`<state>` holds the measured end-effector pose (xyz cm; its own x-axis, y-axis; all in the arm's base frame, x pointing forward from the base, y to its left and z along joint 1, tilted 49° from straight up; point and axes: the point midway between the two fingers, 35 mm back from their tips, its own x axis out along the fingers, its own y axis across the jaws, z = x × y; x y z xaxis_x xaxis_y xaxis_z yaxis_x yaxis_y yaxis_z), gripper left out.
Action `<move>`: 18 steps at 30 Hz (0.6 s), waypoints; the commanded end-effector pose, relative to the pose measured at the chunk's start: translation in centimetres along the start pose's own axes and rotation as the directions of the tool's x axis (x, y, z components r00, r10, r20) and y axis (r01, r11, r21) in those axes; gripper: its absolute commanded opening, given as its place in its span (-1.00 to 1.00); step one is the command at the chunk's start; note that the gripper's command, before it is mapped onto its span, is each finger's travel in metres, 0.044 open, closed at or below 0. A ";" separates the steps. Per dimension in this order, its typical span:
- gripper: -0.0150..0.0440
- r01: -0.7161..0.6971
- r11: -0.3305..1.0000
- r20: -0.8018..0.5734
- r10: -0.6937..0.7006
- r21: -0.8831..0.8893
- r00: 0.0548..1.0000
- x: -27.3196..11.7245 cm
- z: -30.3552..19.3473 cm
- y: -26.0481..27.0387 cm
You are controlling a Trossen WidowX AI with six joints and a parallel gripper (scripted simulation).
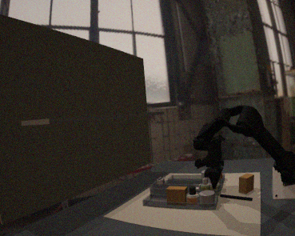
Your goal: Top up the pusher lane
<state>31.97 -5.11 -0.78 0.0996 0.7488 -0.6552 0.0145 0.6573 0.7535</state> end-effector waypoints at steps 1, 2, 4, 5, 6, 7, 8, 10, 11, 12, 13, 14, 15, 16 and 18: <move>0.54 0.006 1.000 0.005 -0.006 -0.006 1.000 -1.2 0.2 -0.1; 0.54 0.006 1.000 0.005 -0.006 -0.006 1.000 -1.5 0.1 -0.1; 0.54 0.006 1.000 0.005 -0.006 -0.006 1.000 -1.7 0.1 -0.1; 0.54 0.006 1.000 0.005 -0.006 -0.006 1.000 -1.7 0.1 -0.1; 0.54 0.006 1.000 0.005 -0.006 -0.006 1.000 -1.7 0.1 -0.1; 0.54 0.006 1.000 0.005 -0.006 -0.006 1.000 -1.7 0.1 -0.1; 0.54 0.006 1.000 0.005 -0.006 -0.006 1.000 -1.7 0.0 -0.1; 0.54 0.007 1.000 0.005 -0.007 -0.006 1.000 -1.8 -0.4 -0.2; 0.54 0.007 1.000 0.004 -0.007 -0.006 1.000 -1.8 -0.7 -0.2; 0.54 0.007 1.000 0.004 -0.007 -0.005 1.000 -1.8 -1.0 -0.2; 0.54 0.008 1.000 0.004 -0.008 -0.005 1.000 -1.8 -1.4 -0.3; 0.54 0.008 1.000 0.004 -0.008 -0.005 1.000 -1.9 -1.8 -0.3; 0.54 0.008 1.000 0.004 -0.008 -0.005 1.000 -1.9 -2.1 -0.3; 0.54 0.008 1.000 0.004 -0.008 -0.005 1.000 -1.9 -2.5 -0.4; 0.54 0.009 1.000 0.004 -0.009 -0.004 1.000 -1.9 -3.2 -0.4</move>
<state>29.75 -6.60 0.17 0.1088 0.7436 -0.6597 0.0106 0.6627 0.7488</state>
